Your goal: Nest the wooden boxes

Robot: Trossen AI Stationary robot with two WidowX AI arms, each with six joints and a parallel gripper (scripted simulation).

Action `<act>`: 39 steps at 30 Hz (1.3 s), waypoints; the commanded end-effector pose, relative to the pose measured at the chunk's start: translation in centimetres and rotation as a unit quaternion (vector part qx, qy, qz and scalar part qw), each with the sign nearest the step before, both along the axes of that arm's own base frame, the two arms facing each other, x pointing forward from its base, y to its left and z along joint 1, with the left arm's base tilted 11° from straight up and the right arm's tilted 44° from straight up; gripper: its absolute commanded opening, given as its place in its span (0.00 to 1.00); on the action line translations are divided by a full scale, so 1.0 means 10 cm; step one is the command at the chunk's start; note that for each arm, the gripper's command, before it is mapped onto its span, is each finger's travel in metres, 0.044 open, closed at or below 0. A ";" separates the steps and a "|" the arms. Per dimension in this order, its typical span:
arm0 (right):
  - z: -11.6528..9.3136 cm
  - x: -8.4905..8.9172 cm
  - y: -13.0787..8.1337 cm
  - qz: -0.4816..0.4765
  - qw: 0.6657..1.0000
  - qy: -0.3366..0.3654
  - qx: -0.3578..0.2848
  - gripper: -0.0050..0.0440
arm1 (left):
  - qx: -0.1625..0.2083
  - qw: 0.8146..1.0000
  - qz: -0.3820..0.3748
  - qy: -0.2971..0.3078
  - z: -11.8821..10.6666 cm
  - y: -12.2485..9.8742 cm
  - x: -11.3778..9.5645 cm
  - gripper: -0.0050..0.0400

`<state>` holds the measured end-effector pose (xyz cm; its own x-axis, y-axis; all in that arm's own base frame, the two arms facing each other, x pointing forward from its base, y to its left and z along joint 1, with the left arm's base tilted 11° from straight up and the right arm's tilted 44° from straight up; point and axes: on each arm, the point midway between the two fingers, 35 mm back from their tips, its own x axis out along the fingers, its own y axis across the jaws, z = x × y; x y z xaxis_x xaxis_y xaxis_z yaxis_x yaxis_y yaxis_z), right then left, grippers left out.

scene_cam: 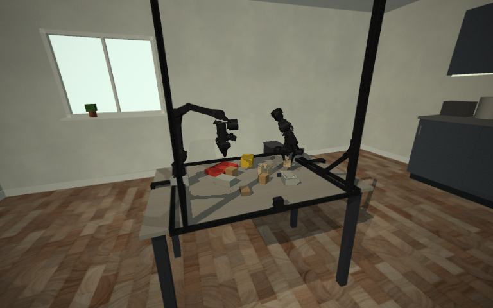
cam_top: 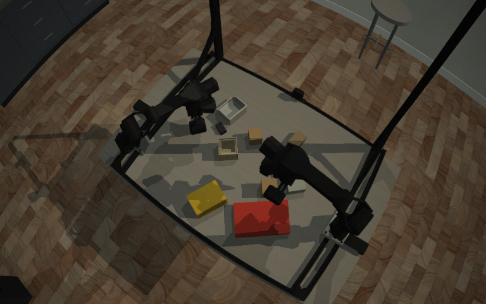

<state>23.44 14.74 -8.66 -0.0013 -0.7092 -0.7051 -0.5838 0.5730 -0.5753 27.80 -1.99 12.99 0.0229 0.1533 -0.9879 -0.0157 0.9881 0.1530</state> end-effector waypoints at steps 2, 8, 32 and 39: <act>0.11 0.01 0.10 -0.003 1.000 -0.004 0.006 0.10 | 0.000 1.000 0.000 0.001 0.00 0.00 0.00 1.00; 0.11 0.01 0.10 -0.003 1.000 -0.004 0.006 0.10 | 0.000 1.000 0.000 0.001 0.00 0.00 0.00 1.00; 0.17 0.34 0.15 0.206 0.957 0.205 0.005 0.10 | 0.000 1.000 0.000 0.001 0.00 0.00 0.00 1.00; 0.21 0.46 0.17 0.281 0.918 0.279 0.005 0.10 | 0.000 1.000 0.000 0.001 0.00 0.00 0.00 1.00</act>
<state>27.45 16.62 -6.45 0.0042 -0.6934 -0.7206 -0.9706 0.1705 -0.1696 27.81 -2.01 12.96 0.0219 0.1534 -0.9879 -0.0149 0.9881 0.1531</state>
